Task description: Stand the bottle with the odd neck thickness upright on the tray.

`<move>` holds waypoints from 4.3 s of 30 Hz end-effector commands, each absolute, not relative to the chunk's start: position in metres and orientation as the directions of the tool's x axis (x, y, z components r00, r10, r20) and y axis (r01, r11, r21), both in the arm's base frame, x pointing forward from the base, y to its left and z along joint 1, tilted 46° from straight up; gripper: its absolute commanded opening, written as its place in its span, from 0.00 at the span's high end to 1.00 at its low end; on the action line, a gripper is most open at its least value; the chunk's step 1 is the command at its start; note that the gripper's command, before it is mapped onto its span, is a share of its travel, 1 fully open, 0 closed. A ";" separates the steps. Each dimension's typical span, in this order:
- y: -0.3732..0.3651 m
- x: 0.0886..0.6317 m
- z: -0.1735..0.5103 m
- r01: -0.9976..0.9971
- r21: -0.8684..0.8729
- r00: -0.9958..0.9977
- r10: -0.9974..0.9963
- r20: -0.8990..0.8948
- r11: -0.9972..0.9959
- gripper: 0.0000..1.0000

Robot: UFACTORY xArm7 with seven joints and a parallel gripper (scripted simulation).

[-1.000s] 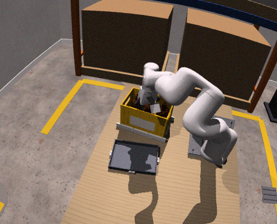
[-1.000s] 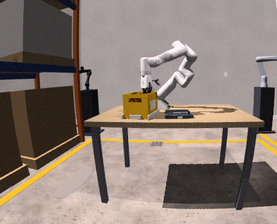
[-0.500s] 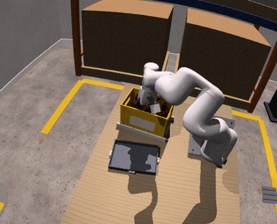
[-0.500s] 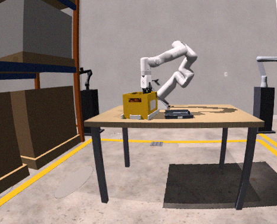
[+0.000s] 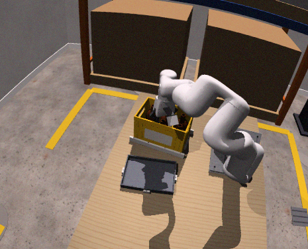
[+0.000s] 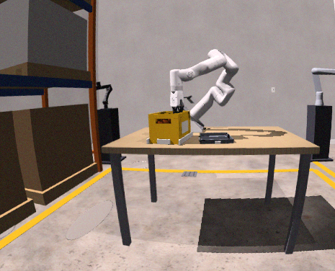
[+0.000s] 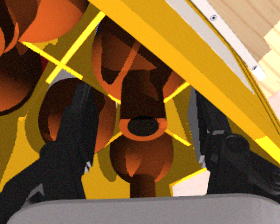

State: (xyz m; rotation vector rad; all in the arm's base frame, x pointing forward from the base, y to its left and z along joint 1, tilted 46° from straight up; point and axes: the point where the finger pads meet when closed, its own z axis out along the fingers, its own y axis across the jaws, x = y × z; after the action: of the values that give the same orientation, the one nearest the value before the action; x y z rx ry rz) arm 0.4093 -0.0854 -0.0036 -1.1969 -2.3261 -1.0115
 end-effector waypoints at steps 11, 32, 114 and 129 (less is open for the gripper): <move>-0.099 0.410 0.008 0.807 0.441 -0.589 0.572 0.570 0.392 0.35; -0.141 0.408 0.048 0.807 0.441 -0.589 0.572 0.570 0.392 0.35; -0.221 0.478 -0.018 0.807 0.441 -0.589 0.573 0.570 0.392 0.35; -0.221 0.478 -0.018 0.807 0.441 -0.589 0.573 0.570 0.392 0.35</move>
State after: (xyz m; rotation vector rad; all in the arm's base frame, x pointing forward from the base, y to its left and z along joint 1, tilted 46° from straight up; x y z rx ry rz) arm 0.4777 -0.2183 -0.0191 -1.1972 -2.3254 -1.0128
